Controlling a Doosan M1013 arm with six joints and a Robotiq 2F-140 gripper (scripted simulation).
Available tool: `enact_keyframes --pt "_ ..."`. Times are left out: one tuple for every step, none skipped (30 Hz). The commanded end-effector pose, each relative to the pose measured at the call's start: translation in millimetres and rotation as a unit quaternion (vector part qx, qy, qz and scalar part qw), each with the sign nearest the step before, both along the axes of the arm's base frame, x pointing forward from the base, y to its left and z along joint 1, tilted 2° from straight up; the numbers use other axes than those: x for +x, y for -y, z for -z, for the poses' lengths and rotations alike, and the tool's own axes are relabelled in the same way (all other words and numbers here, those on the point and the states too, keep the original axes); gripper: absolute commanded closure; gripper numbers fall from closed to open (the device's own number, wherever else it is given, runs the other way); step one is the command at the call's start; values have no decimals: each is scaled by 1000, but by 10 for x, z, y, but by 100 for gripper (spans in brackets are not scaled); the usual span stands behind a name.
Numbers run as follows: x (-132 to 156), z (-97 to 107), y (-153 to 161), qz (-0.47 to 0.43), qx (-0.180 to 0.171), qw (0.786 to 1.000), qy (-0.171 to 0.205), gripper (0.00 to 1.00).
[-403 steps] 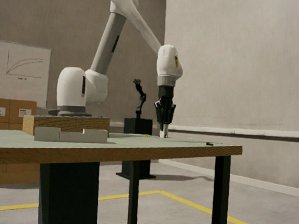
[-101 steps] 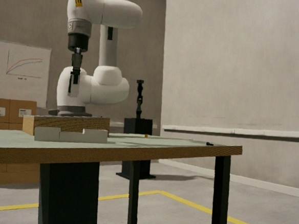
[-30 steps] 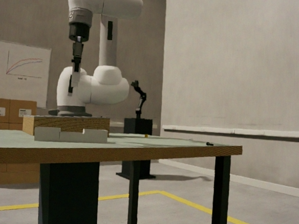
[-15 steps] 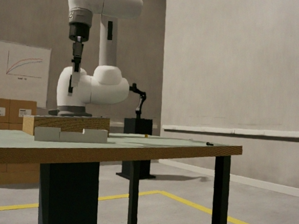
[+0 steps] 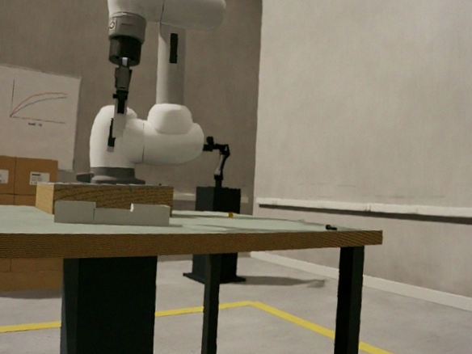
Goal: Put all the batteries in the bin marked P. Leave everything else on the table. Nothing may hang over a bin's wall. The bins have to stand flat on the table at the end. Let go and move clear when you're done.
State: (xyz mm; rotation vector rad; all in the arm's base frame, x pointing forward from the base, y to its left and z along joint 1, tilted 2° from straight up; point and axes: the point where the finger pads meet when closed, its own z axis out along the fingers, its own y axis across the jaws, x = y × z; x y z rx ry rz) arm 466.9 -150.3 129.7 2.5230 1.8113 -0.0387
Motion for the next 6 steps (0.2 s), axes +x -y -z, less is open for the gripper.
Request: enact_keyframes --pt "4 -5 0 0 0 1000 1 0" --pt "4 -5 0 0 0 1000 1 0" --pt "4 -5 0 0 0 1000 1 0" --pt "4 -5 0 0 0 1000 1 0" --pt "4 -5 0 0 0 1000 1 0" --pt "4 -5 0 0 0 1000 1 0"
